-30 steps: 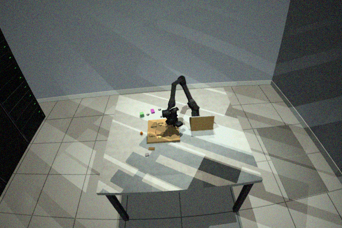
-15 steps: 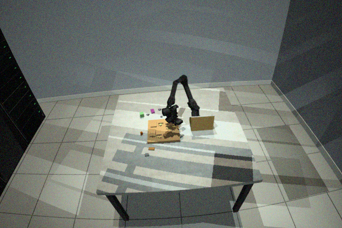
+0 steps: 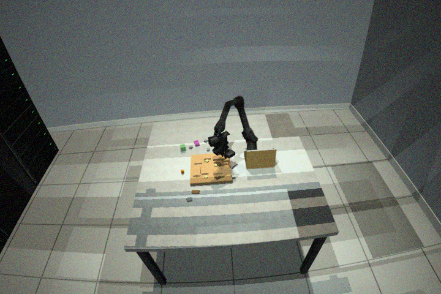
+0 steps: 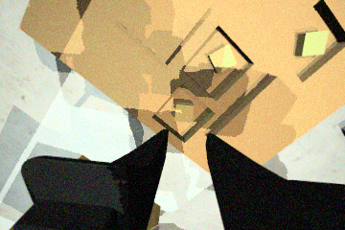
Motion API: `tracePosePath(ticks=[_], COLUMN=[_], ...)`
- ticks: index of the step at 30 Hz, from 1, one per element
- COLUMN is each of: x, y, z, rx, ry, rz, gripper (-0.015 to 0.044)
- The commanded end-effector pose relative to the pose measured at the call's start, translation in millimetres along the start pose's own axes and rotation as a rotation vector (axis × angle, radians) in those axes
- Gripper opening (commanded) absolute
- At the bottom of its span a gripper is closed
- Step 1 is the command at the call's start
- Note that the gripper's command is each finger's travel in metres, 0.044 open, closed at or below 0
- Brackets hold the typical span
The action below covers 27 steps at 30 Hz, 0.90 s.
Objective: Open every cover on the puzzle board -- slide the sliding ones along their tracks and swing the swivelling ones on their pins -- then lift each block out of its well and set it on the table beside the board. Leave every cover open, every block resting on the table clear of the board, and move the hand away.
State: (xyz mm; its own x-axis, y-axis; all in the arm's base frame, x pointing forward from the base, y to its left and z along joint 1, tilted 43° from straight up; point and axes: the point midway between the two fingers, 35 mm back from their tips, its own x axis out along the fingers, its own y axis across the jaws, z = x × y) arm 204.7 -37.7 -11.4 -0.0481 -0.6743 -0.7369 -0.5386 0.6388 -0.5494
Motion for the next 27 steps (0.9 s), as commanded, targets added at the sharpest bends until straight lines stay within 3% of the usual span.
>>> tracePosePath(ticks=[1, 11, 27], x=[8.6, 29.1, 29.4], y=[0.9, 1.4, 1.3], z=[-2.5, -4.2, -4.1], rx=[-0.008, -0.007, -0.007], ry=[0.009, 0.01, 0.01], rz=[0.001, -0.001, -0.001], gripper=[0.0144, 0.0144, 0.0144])
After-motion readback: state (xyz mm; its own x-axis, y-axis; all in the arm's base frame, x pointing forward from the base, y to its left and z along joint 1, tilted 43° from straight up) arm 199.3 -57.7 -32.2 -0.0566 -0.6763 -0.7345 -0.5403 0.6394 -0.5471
